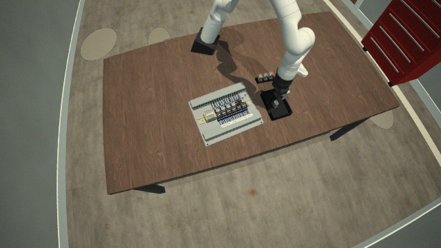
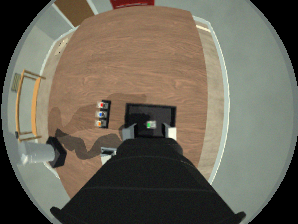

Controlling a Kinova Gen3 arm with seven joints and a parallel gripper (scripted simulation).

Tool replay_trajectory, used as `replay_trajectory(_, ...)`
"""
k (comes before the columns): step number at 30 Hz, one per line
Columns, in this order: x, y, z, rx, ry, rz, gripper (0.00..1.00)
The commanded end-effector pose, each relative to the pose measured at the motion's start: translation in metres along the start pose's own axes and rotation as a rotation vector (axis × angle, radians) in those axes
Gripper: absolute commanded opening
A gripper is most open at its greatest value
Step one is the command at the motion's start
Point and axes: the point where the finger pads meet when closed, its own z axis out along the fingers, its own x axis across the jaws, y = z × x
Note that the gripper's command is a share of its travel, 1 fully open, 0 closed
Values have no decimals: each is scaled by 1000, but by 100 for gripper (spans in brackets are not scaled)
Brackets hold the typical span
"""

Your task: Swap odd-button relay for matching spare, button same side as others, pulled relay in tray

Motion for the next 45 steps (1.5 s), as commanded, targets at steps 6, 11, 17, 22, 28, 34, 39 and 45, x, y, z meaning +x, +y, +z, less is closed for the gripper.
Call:
replay_trajectory(6,3,2,-4,-3,7,3,100)
replay_trajectory(11,3,3,-2,-5,9,4,100)
replay_trajectory(17,4,4,0,-6,12,5,100)
replay_trajectory(22,4,4,1,-7,13,6,100)
replay_trajectory(28,4,4,4,-7,13,6,100)
replay_trajectory(34,3,3,6,-6,12,6,100)
replay_trajectory(39,3,3,7,-7,13,7,100)
replay_trajectory(45,3,3,8,-7,13,6,100)
